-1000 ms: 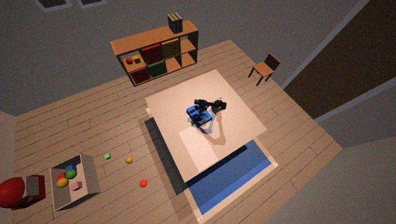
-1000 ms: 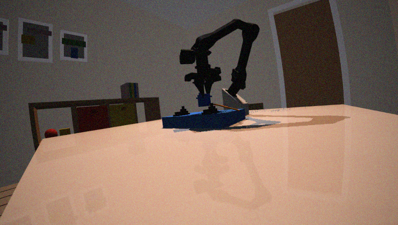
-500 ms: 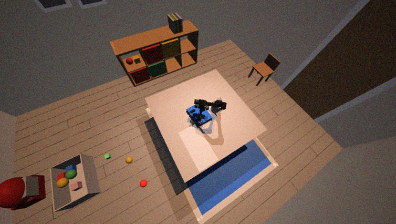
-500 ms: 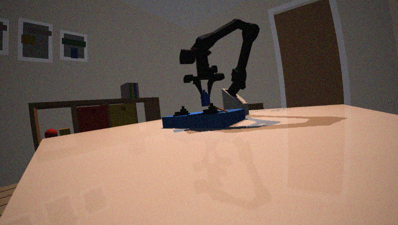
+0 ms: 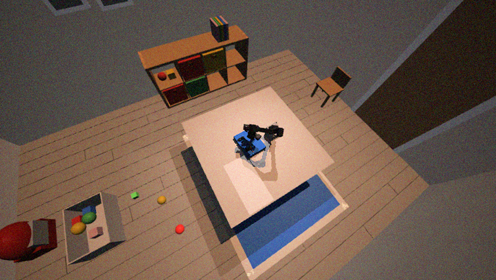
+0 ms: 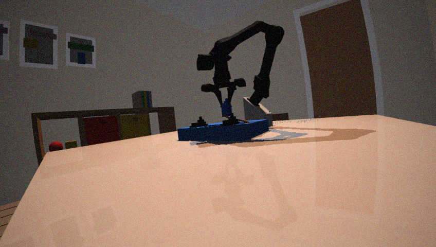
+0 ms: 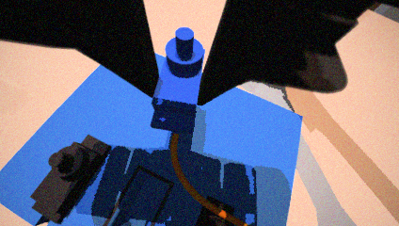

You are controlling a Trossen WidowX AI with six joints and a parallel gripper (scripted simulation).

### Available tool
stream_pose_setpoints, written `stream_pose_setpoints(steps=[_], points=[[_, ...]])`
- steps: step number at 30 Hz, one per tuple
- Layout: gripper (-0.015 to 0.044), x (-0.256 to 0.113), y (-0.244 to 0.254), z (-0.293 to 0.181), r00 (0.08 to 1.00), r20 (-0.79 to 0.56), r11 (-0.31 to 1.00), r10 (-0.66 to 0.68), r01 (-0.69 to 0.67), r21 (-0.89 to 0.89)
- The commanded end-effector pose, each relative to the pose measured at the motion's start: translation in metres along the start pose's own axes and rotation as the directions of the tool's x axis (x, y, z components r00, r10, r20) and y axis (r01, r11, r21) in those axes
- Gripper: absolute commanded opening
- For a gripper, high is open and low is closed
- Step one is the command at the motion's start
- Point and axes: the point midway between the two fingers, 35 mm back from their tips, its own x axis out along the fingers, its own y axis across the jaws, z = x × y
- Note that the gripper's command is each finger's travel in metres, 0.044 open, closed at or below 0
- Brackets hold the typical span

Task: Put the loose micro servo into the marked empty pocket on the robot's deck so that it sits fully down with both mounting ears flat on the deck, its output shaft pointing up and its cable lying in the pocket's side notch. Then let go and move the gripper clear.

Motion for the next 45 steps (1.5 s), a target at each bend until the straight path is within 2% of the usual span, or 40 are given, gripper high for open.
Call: stream_pose_setpoints(steps=[1,7,15,45], points=[[0.0000,0.000,0.000,0.001,1.000,0.004,0.990,0.002,-0.003,0.139],[0.0000,0.000,0.000,0.001,1.000,0.004,0.957,0.002,-0.004,0.291],[0.0000,0.000,-0.002,0.007,1.000,0.005,0.957,0.002,-0.004,0.291],[0.0000,-0.002,-0.030,0.106,1.000,0.009,0.958,0.001,-0.004,0.286]])
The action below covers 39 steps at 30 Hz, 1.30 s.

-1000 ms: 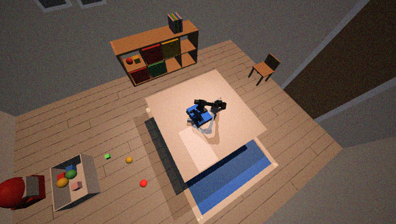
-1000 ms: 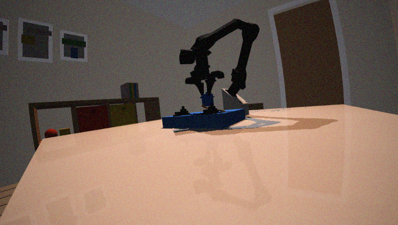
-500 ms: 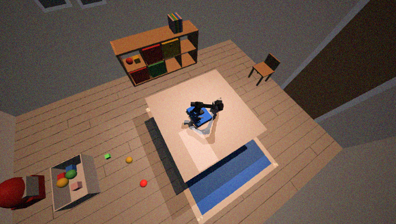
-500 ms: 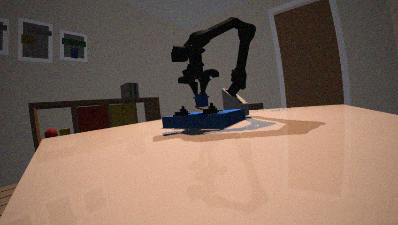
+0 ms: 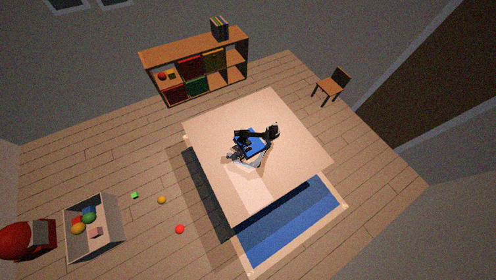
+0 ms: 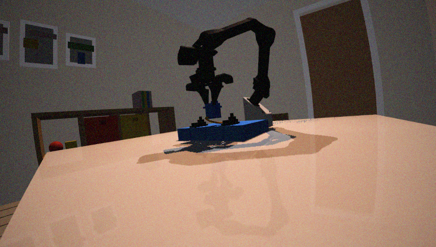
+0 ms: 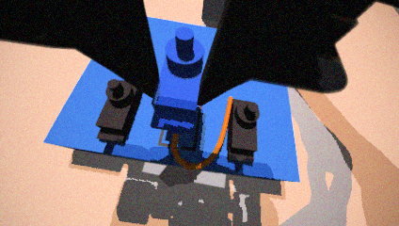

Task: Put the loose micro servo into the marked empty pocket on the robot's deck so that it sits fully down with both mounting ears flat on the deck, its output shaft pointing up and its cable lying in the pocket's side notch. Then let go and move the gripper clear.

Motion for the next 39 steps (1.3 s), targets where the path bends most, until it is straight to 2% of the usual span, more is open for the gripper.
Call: stream_pose_setpoints(steps=[1,39], points=[[0.0000,-0.002,0.000,0.006,1.000,0.007,1.000,0.005,-0.005,0.008],[0.0000,0.030,0.001,0.006,1.000,0.007,1.000,0.006,-0.006,0.008]])
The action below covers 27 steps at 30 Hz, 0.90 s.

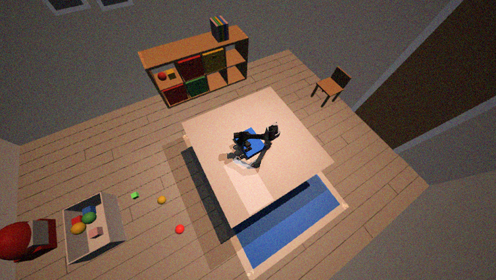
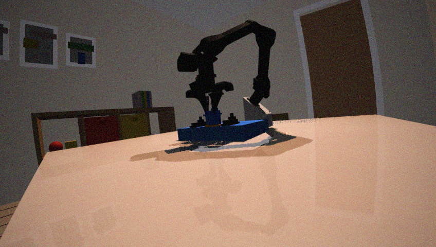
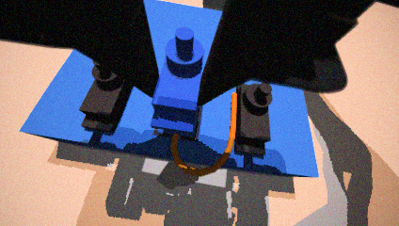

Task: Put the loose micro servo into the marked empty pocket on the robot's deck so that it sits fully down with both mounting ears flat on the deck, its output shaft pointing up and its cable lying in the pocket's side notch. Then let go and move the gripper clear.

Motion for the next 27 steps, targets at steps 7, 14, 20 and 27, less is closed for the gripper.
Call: stream_pose_setpoints(steps=[7,14,20,27], points=[[0.0000,0.009,0.000,0.000,1.000,0.006,1.000,0.005,-0.005,0.006],[0.0000,0.015,0.000,0.000,1.000,0.006,1.000,0.006,-0.006,0.006],[0.0000,0.021,0.000,0.000,1.000,0.006,1.000,0.006,-0.006,0.006],[0.0000,0.028,0.000,0.000,1.000,0.006,1.000,0.006,-0.006,0.006]])
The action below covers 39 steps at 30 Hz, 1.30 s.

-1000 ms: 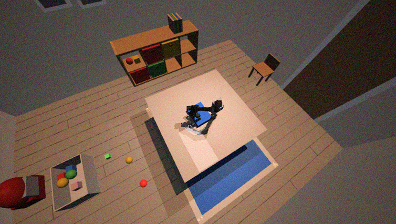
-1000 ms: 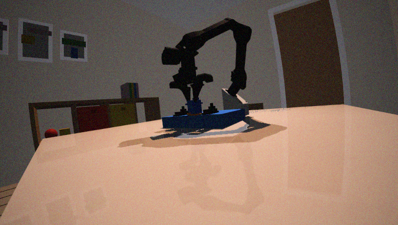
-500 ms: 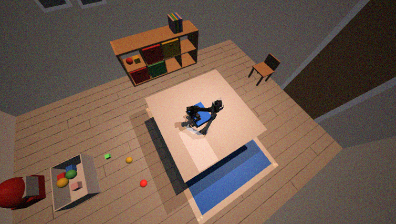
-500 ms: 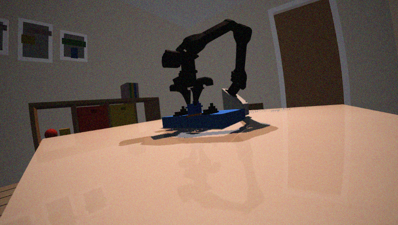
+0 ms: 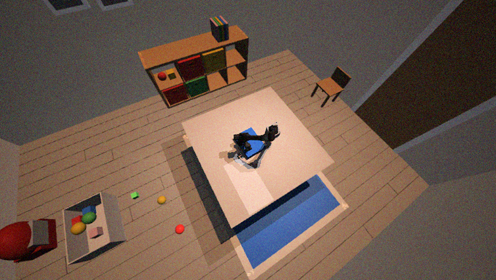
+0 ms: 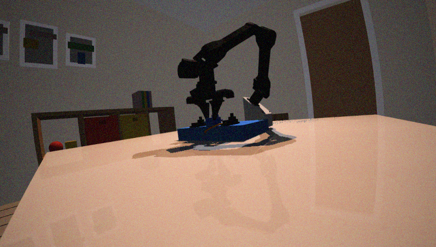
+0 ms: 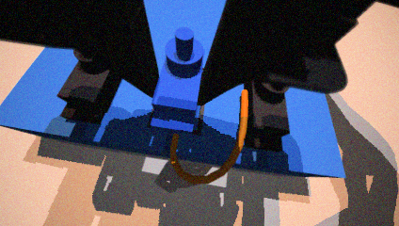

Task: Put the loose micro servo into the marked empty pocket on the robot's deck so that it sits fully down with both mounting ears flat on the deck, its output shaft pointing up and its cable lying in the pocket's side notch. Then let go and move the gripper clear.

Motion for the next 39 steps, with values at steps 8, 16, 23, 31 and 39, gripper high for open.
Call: stream_pose_setpoints(steps=[8,16,23,31,39], points=[[0.0000,0.011,0.000,0.000,1.000,0.004,1.000,0.007,-0.007,0.006],[0.0079,0.013,0.000,0.000,1.000,0.004,1.000,0.007,-0.007,0.006],[0.0187,0.006,0.000,0.000,1.000,0.004,1.000,0.007,-0.007,0.006],[0.0187,-0.022,-0.002,-0.005,1.000,0.004,1.000,0.006,-0.006,0.006],[0.0371,-0.065,-0.007,-0.067,1.000,0.004,1.000,-0.003,0.003,0.015]])
